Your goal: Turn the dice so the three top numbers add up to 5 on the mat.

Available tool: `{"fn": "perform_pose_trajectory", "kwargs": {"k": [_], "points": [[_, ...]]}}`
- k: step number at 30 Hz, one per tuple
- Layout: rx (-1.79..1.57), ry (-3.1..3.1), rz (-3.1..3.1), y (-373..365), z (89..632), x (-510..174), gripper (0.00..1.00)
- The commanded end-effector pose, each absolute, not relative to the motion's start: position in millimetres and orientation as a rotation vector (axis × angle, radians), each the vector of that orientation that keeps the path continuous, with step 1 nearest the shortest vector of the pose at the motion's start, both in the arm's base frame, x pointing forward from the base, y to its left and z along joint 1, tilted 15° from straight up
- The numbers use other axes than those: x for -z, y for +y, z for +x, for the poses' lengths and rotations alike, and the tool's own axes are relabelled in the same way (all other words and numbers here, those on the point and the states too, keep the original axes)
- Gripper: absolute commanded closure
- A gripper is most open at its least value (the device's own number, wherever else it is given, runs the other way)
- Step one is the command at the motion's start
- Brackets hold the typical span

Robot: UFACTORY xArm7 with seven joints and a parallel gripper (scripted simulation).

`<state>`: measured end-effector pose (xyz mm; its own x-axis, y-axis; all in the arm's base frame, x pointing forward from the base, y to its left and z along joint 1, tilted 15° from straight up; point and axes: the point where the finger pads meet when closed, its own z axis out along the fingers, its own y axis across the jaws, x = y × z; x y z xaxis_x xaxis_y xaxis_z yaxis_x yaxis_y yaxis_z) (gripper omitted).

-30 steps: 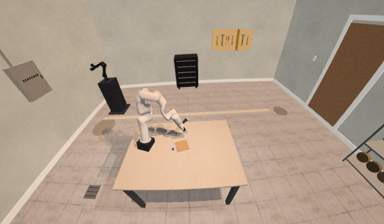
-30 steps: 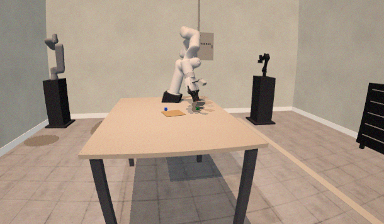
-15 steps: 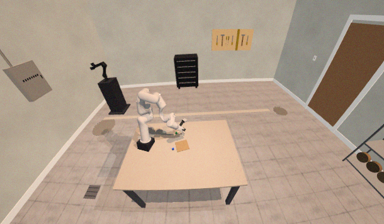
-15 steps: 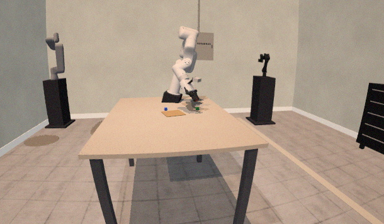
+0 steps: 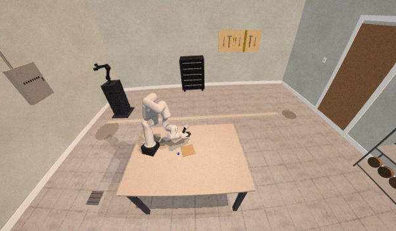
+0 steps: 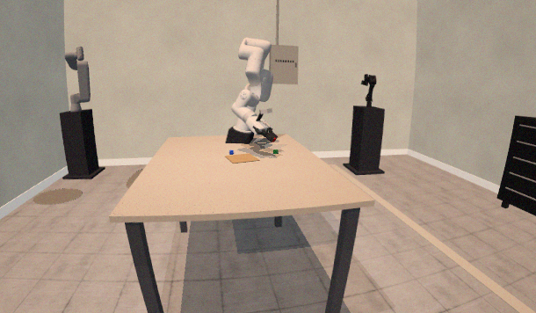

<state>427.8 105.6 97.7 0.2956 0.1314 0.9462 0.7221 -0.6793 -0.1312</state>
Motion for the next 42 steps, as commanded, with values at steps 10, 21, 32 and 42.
{"fn": "perform_pose_trajectory", "kwargs": {"k": [10,21,32,42], "points": [[1.442,-0.745,-1.972,106.1,428.3,-95.3,0.85],[1.442,-0.745,-1.972,113.5,430.5,-66.7,0.85],[1.442,-0.745,-1.972,121.6,432.8,-35.6,0.85],[1.442,-0.745,-1.972,124.3,433.6,-25.0,0.85]]}}
